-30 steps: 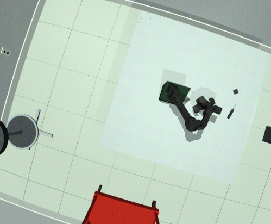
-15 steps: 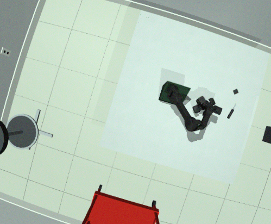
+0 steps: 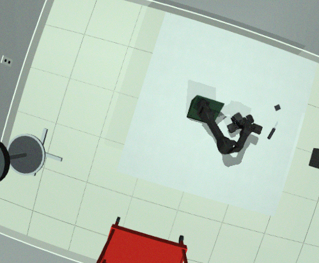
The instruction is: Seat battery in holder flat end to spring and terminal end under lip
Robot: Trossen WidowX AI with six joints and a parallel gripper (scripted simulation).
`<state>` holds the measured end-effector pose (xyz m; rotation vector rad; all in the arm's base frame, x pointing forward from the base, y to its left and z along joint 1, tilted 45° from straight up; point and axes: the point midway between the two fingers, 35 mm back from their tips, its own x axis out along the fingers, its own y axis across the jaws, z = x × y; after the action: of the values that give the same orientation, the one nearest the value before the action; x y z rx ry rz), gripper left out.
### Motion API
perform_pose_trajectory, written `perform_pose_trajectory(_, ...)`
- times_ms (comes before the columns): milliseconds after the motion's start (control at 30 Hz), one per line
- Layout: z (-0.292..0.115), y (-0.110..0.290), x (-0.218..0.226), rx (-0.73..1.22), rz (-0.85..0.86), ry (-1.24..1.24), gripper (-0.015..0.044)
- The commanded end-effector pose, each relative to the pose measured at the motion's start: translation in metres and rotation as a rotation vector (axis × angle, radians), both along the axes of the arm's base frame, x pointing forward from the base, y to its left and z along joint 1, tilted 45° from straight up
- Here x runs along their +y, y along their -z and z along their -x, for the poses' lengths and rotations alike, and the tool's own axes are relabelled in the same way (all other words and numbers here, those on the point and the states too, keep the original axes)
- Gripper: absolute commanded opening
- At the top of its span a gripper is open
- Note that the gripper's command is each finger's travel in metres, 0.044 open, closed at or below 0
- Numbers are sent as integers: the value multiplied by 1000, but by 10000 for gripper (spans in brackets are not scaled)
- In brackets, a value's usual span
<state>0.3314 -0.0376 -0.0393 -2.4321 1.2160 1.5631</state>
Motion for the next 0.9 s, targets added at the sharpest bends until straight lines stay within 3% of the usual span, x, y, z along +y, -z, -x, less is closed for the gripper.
perform_pose_trajectory(0,-1,-5,3,-12,1,4,188)
perform_pose_trajectory(33,-1,-5,3,-12,1,4,188)
perform_pose_trajectory(367,11,-55,55,-11,-3,4,440)
perform_pose_trajectory(867,14,-53,58,-11,-3,4,440)
